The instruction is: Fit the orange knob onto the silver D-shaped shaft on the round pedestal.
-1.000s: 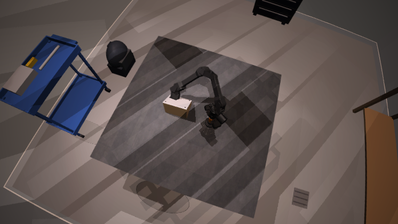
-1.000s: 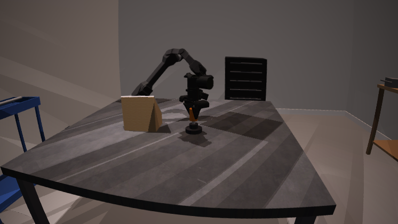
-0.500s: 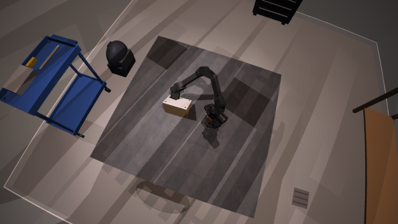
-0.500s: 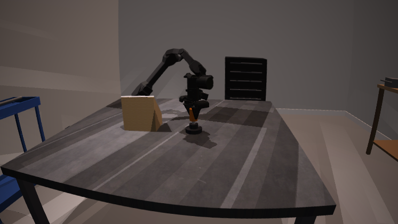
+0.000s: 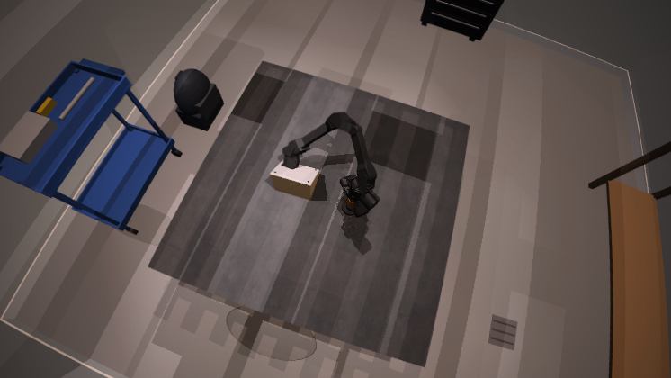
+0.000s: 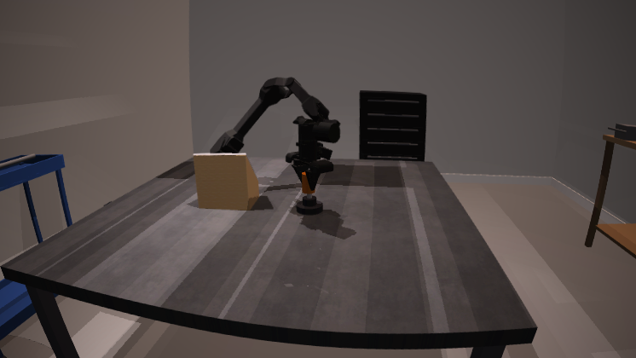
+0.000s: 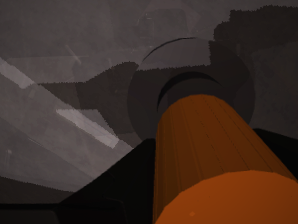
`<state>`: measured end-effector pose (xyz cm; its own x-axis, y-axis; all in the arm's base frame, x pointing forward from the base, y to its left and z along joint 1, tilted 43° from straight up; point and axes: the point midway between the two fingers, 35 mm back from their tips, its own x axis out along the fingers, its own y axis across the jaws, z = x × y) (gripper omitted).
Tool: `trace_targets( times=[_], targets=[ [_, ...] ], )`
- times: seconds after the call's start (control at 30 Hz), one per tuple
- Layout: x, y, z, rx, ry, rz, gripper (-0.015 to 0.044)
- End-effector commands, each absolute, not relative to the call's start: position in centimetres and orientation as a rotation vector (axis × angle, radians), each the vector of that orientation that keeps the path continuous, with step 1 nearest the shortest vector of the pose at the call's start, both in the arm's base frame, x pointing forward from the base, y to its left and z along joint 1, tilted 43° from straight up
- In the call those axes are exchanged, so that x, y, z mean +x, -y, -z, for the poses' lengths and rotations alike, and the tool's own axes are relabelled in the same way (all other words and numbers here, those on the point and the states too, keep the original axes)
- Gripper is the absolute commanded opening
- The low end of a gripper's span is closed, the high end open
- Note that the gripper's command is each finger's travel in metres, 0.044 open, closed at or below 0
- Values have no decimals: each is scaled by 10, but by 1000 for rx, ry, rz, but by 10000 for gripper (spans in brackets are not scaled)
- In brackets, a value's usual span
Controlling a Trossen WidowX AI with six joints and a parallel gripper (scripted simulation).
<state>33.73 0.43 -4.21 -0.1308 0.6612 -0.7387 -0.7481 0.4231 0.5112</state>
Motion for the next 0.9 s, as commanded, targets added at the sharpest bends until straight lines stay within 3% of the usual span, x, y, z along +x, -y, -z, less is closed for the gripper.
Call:
trace_targets(
  times=[0.0,0.87],
  targets=[
    [338,-2,40,-136,-1164,-1241,0],
    [338,-6,43,-251,-1068,-1331,0]
  ],
)
